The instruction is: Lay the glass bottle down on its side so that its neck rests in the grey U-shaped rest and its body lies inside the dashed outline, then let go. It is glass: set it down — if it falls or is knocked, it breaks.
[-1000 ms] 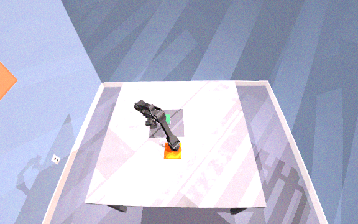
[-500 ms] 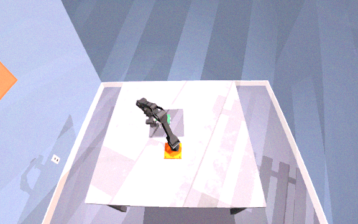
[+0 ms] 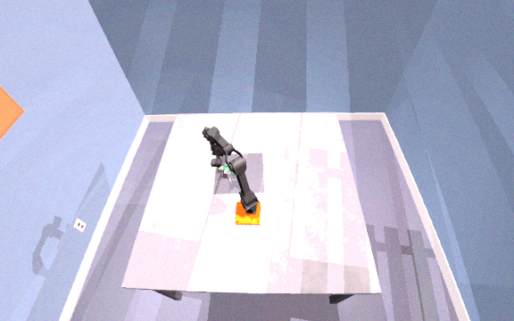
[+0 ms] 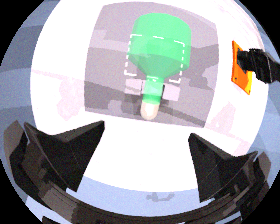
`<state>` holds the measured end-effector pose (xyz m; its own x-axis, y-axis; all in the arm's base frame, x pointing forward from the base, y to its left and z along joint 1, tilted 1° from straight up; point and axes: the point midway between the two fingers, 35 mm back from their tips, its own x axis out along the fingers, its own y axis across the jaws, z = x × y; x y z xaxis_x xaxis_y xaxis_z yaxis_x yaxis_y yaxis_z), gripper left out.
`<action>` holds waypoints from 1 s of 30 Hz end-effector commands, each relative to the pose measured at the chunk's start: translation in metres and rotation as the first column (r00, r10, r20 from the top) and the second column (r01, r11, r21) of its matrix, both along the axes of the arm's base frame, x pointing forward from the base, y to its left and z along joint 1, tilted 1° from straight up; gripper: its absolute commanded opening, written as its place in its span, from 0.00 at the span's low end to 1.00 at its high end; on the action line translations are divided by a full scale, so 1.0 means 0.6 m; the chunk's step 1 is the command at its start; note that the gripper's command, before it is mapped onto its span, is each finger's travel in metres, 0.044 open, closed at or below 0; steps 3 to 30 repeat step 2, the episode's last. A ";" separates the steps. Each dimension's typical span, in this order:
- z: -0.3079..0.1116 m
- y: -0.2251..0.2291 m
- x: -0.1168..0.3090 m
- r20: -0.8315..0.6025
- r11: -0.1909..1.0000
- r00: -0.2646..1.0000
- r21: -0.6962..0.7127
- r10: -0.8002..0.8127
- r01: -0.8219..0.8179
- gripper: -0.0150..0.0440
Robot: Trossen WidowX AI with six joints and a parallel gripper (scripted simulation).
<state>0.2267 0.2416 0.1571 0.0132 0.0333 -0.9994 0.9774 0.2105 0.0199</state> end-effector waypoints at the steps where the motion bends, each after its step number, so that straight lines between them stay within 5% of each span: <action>1: 0.000 0.000 -0.001 -0.006 1.000 1.000 0.001 0.003 -0.003 1.00; 30: 0.000 0.000 -0.001 -0.006 1.000 1.000 0.001 0.003 -0.003 1.00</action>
